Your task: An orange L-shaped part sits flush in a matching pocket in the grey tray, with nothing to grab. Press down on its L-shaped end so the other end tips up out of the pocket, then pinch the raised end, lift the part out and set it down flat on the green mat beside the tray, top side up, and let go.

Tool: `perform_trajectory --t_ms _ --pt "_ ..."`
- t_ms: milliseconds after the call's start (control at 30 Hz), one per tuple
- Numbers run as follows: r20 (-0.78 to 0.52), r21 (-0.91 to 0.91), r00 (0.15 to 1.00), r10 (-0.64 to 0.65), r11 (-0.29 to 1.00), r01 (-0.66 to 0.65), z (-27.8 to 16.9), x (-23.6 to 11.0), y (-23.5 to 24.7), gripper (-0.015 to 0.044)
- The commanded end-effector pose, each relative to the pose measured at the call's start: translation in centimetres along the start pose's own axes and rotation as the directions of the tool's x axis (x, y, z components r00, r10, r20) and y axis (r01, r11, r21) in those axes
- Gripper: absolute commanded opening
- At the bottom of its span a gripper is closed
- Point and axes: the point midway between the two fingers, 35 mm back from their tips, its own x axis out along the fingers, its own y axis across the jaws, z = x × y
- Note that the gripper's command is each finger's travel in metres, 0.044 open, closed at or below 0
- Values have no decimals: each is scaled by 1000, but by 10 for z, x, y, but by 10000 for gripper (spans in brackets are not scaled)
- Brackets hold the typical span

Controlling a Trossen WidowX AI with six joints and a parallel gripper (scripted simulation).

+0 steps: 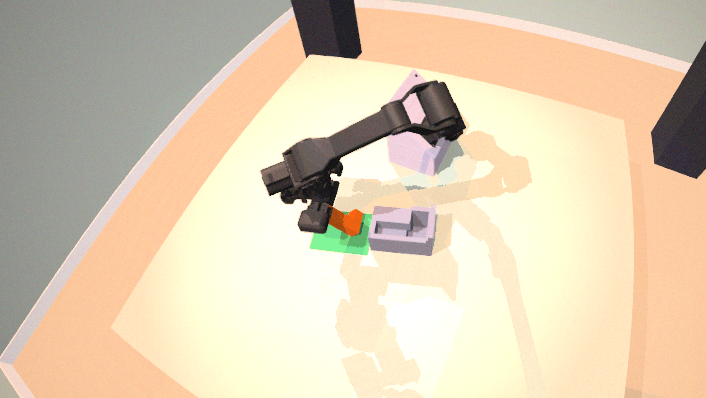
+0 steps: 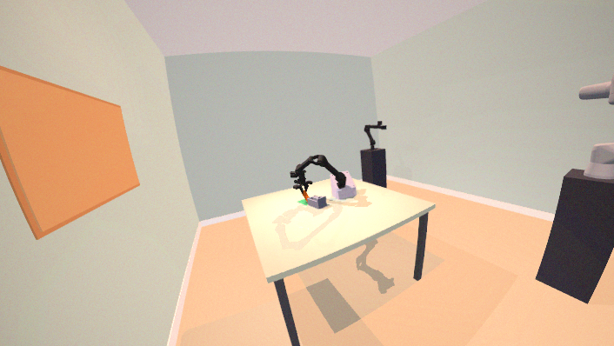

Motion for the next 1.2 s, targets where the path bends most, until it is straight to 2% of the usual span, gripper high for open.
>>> perform_trajectory --t_ms 0,133,233,267,367,1167 --pt "0 0 1000 0 1000 0 0 0 0 210" --pt "1 1 1000 0 1000 0 2 -15 1 315" --pt "2 3 1000 2 1000 -2 3 -48 2 394" --pt "2 4 1000 2 1000 -2 3 -63 1 400" --pt "1 6 1000 3 1000 -3 1 -87 0 400" --pt "11 12 1000 18 1000 -18 4 -86 0 400"
